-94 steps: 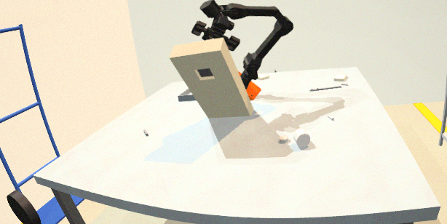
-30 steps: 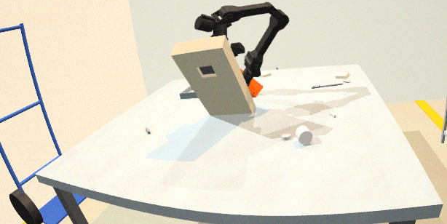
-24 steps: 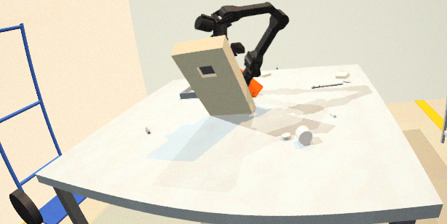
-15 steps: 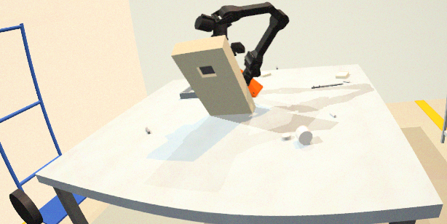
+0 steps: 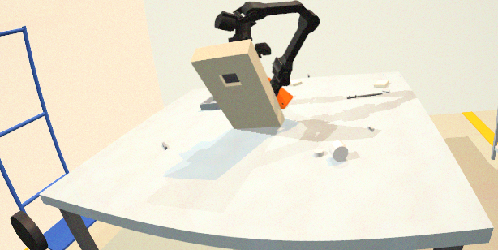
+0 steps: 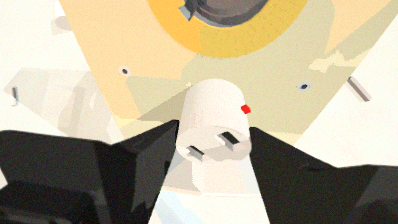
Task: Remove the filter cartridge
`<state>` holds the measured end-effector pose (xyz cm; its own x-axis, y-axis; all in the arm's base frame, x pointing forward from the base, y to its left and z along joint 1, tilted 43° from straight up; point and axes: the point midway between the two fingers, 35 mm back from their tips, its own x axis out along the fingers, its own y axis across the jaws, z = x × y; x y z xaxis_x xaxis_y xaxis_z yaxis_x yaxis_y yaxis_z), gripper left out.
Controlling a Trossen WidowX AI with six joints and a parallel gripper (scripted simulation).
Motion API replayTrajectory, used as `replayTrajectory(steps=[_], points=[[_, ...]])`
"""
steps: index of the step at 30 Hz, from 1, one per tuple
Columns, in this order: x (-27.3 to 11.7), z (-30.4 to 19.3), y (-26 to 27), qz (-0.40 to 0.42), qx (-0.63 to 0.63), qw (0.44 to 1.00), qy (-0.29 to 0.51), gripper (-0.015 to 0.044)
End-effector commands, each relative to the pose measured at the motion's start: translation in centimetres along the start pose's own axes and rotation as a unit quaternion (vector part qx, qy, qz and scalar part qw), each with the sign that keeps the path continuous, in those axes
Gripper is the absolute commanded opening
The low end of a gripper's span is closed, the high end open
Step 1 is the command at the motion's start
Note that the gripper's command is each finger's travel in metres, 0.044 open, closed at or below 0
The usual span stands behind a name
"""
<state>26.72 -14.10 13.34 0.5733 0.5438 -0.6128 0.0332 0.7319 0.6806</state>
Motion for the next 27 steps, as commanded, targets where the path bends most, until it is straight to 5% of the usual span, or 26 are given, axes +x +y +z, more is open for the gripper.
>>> replayTrajectory(steps=[1, 15, 27], points=[[-1.5, 0.6, -0.1, -0.003, 0.001, 1.000, -0.006, 0.0000], [-9.1, 0.7, -0.1, -0.017, 0.012, 1.000, -0.023, 0.0000], [-8.7, 1.1, -4.6, -0.010, 0.005, 1.000, -0.012, 0.0000]])
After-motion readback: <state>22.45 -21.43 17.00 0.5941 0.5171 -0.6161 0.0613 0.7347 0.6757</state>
